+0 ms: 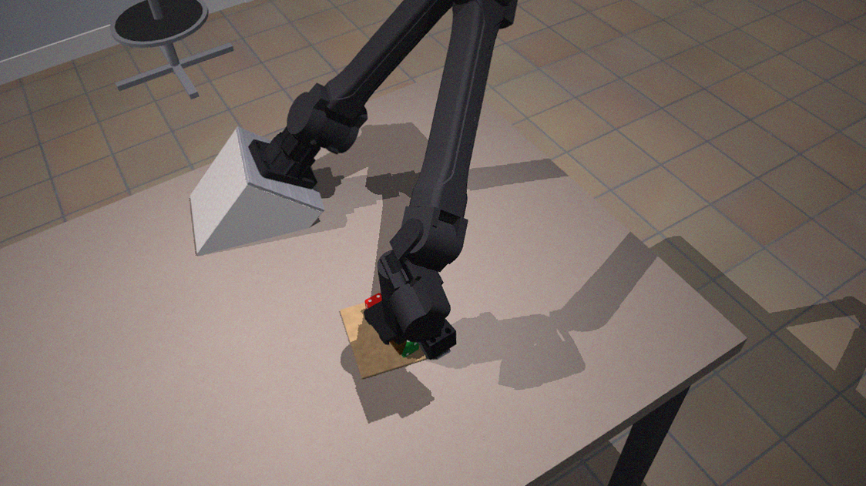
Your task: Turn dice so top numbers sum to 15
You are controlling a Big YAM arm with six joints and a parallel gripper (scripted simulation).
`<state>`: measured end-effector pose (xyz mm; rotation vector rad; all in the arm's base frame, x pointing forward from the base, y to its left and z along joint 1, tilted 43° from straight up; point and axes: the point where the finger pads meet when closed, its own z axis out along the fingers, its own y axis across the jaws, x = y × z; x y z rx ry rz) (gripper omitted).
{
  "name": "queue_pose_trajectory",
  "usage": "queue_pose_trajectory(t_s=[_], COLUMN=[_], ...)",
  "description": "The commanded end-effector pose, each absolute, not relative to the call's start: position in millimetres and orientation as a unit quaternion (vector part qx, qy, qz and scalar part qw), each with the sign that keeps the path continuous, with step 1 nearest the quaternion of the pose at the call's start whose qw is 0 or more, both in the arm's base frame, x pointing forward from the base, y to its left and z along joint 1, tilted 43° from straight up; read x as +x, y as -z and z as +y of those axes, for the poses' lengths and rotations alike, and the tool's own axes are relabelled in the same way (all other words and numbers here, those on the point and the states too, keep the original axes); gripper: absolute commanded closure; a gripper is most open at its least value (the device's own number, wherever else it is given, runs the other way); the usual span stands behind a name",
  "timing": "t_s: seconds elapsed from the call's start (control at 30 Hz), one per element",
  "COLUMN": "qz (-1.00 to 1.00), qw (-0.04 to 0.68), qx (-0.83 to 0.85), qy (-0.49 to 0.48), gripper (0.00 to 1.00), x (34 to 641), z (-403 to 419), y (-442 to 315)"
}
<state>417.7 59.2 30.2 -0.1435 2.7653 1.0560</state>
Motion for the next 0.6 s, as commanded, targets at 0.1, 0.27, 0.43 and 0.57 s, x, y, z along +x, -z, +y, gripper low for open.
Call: queue_pose_trajectory(t_s=[0.1, 0.27, 0.43, 0.57], qz=[0.929, 0.929, 0.929, 0.929], qw=[0.095, 0.097, 0.099, 0.096], qx=[-0.043, -0.043, -0.043, -0.041], qy=[-0.355, -0.354, -0.354, -0.354], gripper=[0.74, 0.74, 0.74, 0.74], x=[429.4, 431.1, 433.7, 431.4], z=[56.2, 55.3, 53.9, 54.1], y=[-32.4, -33.3, -34.7, -33.2])
